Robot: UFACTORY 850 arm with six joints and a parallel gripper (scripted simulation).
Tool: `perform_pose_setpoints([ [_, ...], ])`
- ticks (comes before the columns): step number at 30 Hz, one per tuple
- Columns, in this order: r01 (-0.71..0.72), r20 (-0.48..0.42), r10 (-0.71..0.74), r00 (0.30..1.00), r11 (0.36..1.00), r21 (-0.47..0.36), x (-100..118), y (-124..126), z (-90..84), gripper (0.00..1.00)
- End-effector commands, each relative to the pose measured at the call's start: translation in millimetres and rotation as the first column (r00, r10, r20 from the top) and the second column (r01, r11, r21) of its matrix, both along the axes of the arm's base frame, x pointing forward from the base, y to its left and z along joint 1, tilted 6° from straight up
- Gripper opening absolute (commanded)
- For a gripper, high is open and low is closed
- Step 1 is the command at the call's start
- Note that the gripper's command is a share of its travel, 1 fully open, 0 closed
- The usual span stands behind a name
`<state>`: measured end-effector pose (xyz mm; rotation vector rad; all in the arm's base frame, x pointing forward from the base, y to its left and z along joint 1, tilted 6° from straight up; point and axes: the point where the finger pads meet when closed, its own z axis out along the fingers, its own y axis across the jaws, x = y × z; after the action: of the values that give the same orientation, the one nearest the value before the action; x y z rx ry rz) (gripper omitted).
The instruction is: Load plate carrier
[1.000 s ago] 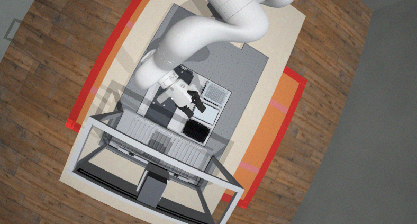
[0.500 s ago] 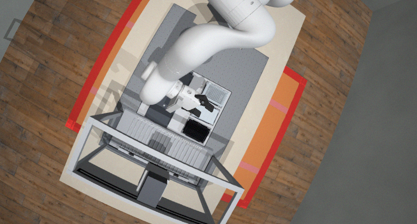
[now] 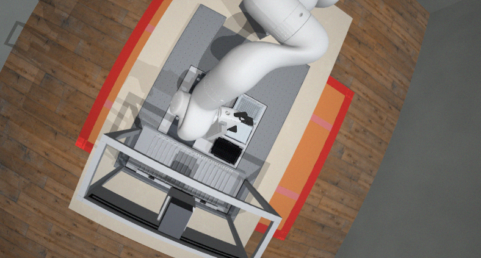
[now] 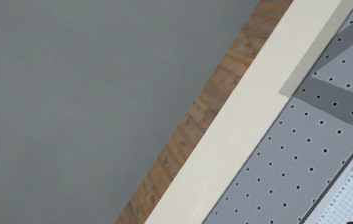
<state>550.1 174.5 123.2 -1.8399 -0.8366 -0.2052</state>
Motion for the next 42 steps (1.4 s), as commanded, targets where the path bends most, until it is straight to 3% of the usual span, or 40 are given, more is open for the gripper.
perform_pose_setpoints([
  [1,-0.074,0.022,0.076,0.997,0.994,-0.085,-2.7,3.5,-12.8,1.00],
  [4,-0.131,0.047,0.140,0.989,0.978,-0.159,-1.7,4.1,-23.6,1.00],
  [6,-0.131,0.047,0.140,0.989,0.978,-0.159,-1.7,4.1,-23.6,1.00],
  [12,-0.226,0.098,0.267,0.959,0.925,-0.306,9.3,3.6,-40.3,1.00],
  [21,-0.308,0.176,0.449,0.876,0.801,-0.514,33.5,4.5,-50.4,1.00],
  [23,-0.308,0.176,0.449,0.876,0.801,-0.514,33.5,4.5,-50.4,1.00],
  [35,-0.289,0.281,0.666,0.691,0.611,-0.737,87.4,18.7,-47.1,1.00],
  [42,-0.244,0.323,0.742,0.588,0.543,-0.803,108.7,29.7,-40.1,1.00],
])
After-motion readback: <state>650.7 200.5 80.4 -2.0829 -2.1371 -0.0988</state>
